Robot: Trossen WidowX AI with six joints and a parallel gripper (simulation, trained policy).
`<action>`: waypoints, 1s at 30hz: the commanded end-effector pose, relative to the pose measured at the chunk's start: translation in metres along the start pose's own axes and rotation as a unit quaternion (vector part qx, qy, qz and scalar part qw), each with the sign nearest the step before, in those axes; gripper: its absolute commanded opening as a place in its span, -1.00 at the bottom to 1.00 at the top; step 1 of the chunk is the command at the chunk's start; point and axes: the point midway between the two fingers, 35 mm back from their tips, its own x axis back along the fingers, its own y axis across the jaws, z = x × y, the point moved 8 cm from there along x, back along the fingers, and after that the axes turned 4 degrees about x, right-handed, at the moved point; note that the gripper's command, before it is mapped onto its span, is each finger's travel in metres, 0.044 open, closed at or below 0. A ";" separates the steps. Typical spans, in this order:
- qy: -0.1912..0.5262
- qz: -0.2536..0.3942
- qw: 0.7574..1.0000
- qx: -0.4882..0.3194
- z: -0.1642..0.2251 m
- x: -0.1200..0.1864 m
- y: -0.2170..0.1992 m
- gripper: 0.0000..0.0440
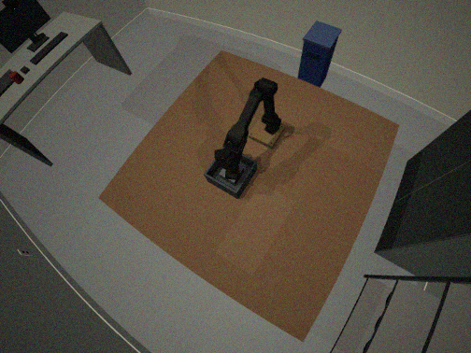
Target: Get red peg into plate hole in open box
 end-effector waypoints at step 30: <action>0.089 -0.009 0.995 0.035 -0.055 -0.006 0.030 0.66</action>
